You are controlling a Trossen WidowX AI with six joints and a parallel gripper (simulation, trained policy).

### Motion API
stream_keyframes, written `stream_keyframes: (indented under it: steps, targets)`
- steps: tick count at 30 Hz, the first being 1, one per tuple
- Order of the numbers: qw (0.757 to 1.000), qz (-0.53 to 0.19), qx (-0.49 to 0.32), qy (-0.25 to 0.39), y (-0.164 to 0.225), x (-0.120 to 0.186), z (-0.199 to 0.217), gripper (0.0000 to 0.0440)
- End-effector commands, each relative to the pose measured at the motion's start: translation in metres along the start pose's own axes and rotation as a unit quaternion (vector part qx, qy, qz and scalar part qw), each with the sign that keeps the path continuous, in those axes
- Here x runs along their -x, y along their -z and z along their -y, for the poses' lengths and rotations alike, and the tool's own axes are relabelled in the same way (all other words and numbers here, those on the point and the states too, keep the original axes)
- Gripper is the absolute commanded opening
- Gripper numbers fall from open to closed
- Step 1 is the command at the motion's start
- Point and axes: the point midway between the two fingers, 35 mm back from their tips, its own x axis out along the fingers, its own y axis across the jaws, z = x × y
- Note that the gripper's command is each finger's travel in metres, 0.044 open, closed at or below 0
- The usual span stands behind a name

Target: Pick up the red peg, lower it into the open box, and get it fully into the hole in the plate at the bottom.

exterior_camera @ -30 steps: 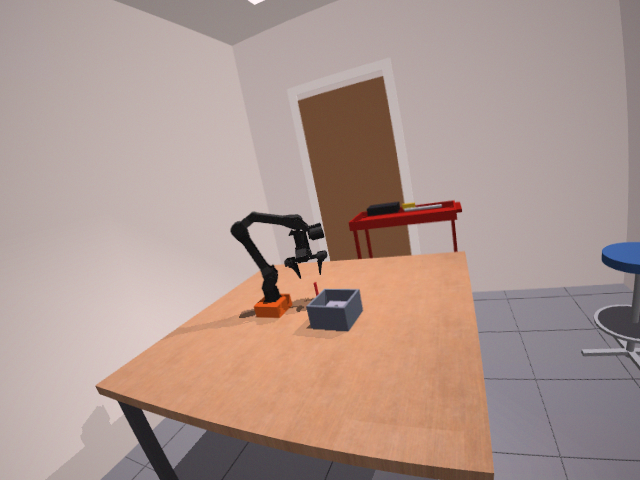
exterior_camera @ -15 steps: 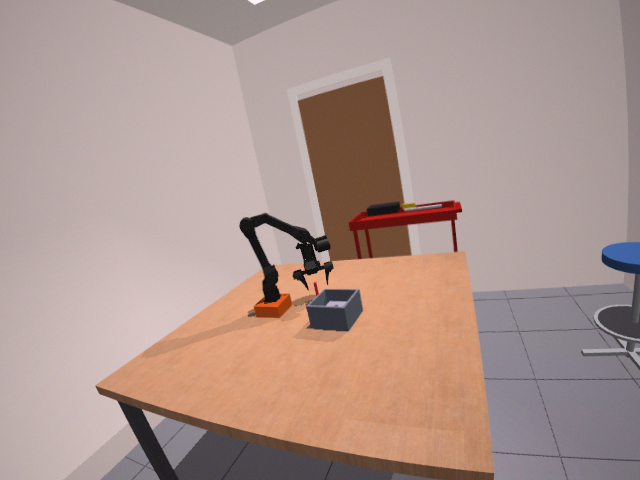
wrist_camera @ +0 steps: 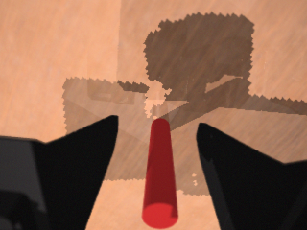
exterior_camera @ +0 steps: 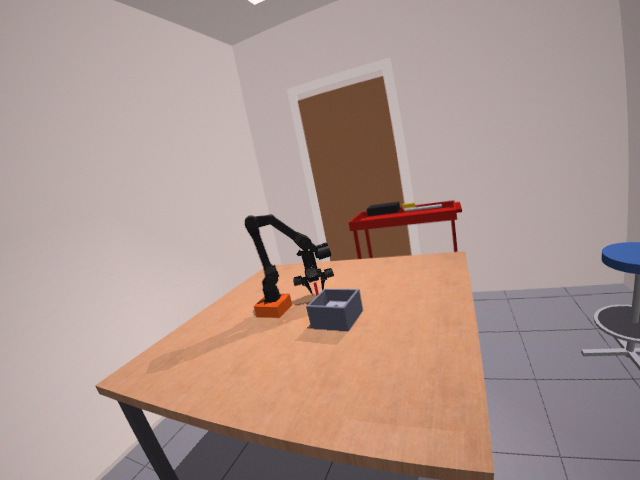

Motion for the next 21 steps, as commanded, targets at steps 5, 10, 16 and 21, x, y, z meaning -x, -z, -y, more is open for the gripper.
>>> stream_keyframes:
  steps: [5, 10, 16, 21]
  targets:
    - [0.999, -0.024, 0.018, 0.015, 0.002, 0.000, 0.001, 0.0059]
    - [0.999, -0.015, 0.033, 0.006, -0.004, 0.007, -0.004, 0.0000]
    - [0.998, 0.009, 0.060, -0.008, -0.015, 0.022, -0.007, 0.0002]
    - [0.996, 0.031, 0.083, -0.017, -0.026, 0.039, -0.012, 0.0000]
